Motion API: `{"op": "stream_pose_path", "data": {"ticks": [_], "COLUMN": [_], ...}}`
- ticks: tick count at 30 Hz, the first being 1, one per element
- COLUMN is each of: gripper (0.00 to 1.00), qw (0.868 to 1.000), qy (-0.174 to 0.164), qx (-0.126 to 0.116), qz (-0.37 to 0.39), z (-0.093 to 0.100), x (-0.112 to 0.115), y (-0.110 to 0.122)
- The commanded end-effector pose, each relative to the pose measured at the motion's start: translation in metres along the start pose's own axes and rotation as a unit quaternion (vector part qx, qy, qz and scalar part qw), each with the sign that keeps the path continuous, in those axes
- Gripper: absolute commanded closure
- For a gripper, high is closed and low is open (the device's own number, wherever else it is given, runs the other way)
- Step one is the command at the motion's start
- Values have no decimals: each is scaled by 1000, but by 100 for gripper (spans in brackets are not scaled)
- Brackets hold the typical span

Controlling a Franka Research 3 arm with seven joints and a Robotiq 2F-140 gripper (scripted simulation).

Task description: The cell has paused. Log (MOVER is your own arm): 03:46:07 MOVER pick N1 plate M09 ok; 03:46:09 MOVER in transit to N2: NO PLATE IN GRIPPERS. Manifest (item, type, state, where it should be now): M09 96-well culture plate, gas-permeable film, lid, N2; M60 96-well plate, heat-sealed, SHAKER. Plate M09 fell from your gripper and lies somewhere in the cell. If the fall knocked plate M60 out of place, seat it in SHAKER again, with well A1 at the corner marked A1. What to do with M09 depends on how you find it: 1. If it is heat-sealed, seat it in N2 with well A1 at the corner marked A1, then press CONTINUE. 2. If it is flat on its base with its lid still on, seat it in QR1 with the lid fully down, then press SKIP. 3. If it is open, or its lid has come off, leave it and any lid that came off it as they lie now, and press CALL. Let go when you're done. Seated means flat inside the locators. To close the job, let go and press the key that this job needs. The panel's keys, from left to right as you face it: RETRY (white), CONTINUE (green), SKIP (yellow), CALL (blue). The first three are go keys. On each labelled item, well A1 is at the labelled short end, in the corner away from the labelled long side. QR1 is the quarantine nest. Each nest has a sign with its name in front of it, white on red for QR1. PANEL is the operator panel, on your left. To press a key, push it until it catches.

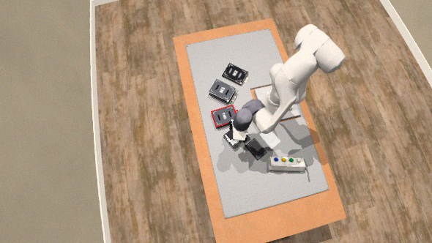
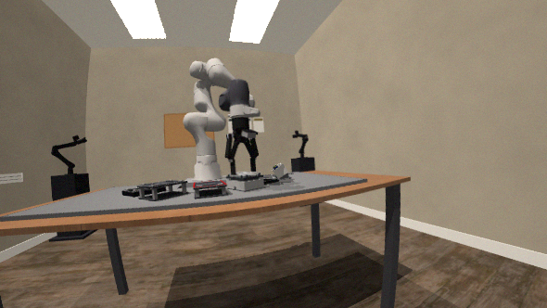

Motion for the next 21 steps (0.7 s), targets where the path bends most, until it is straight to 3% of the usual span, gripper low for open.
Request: {"op": "stream_pose_path", "data": {"ticks": [1,11,21], "gripper": [30,30,30], "qw": [1000,1000,1000], "qy": [-1,-1,-1], "qx": [0,0,0], "qz": [1,1,1], "z": [3,19,48], "x": [1,1,0], "y": [0,0,0]}}
Point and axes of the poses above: the point where the finger pads meet when closed, its own z axis back along the fingers, its own y axis across the jaws, x = y × z, the point moved 5 cm from there along z, back along the fingers, and after that the axes turned 11 degrees about z, right-handed, at the moved point
